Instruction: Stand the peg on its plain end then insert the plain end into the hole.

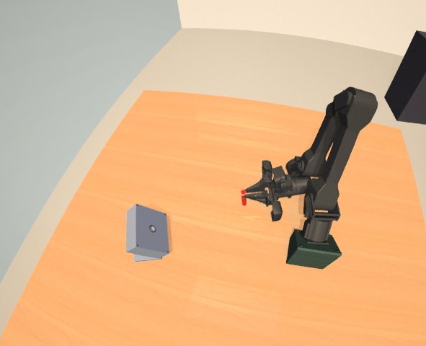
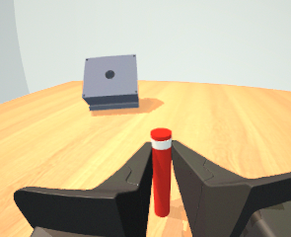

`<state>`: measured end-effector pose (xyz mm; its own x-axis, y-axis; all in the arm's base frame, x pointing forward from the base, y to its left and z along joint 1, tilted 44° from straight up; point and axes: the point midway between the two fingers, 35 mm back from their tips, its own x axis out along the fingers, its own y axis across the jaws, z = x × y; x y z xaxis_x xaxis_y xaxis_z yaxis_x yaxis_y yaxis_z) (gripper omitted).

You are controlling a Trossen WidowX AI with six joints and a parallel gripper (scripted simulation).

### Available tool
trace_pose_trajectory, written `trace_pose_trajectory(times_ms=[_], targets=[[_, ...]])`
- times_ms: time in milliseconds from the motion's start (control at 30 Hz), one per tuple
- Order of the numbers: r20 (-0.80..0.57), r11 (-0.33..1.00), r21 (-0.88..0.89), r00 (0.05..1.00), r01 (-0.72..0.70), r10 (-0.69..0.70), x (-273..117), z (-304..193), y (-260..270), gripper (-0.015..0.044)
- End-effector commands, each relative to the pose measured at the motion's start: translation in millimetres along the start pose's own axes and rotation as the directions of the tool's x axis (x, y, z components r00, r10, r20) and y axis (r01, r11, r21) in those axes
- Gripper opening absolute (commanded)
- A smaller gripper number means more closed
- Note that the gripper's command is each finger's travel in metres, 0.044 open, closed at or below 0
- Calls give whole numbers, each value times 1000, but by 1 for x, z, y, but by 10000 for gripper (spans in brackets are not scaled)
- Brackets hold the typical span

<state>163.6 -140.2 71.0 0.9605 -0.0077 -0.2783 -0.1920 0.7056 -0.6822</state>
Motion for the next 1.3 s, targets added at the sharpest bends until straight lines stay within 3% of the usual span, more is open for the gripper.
trace_pose_trajectory(times_ms=[0,567,700,1267], targets=[[-1,1000,0,1000,0,0,-1,-2,0,49],[35,1000,-4,999,-2,2,-3,-4,0,49],[40,1000,-5,999,-2,2,-2,-2,0,130],[40,1000,-5,999,-2,2,-2,-2,0,130]])
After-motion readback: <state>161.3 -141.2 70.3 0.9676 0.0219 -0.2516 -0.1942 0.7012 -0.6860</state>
